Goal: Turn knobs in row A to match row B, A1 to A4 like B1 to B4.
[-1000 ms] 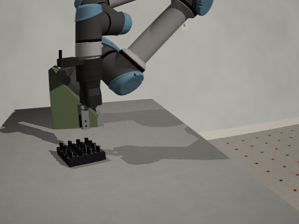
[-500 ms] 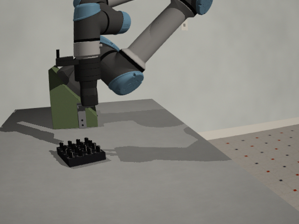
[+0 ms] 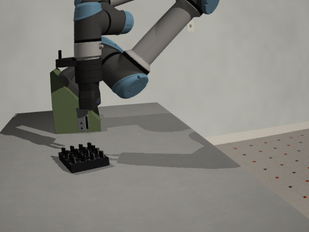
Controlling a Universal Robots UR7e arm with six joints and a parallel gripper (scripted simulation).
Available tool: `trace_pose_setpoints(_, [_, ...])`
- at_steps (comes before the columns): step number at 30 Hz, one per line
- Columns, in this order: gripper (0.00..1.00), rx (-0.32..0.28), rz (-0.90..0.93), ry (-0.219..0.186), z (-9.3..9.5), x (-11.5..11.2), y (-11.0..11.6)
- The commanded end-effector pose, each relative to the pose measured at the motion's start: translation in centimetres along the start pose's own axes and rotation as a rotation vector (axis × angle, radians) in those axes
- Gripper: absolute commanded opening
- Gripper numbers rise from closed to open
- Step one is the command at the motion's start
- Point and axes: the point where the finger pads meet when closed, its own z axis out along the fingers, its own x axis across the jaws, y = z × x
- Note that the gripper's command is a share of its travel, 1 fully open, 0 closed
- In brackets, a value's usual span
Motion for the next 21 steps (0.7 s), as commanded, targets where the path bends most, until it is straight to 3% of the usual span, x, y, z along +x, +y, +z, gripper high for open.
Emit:
trace_pose_setpoints(1, [0.46,0.008,0.156,-0.002,-0.14,0.13,-0.16])
trace_pose_setpoints(21, [0.46,0.007,0.639,-0.004,-0.50,0.59,-0.25])
